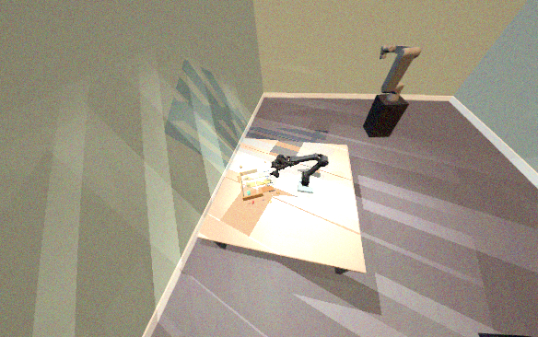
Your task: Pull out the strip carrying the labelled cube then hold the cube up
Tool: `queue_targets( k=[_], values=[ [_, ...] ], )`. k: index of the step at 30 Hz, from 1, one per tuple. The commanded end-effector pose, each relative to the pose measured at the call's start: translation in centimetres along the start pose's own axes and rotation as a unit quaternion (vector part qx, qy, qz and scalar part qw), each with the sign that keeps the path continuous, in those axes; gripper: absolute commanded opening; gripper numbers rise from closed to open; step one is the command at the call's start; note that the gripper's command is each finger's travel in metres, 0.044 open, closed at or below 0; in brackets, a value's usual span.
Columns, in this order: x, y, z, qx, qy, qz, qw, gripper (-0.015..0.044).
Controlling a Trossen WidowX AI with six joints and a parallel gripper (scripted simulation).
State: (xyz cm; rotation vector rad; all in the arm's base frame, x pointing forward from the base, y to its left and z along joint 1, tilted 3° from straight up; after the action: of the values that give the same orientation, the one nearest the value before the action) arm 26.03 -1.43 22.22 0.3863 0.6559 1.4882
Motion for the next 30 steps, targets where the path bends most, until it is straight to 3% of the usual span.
queue_targets(
  k=[1,12,23,30],
  values=[
    [-0.8,-1.3,1.0,0.041,0.013,0.001,0.999,0.0295],
    [-5.9,-8.9,3.8,0.249,0.089,0.037,0.964,0.0006],
    [-11.0,-17.3,1.6,0.412,0.152,0.145,0.887,0.0000],
    [-11.4,-18.0,1.4,0.420,0.155,0.153,0.881,0.0000]
  ],
)
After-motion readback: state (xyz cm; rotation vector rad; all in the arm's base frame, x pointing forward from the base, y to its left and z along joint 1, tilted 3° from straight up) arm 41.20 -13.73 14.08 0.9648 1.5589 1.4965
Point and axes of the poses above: the point midway between the two fingers, 35 mm back from their tips, its own y axis back along the fingers, its own x axis across the jaws, z = x × y, the point moved 7 cm from there along y, back along the fingers, and after that the axes turned 10 degrees about y, right-handed, at the moved point
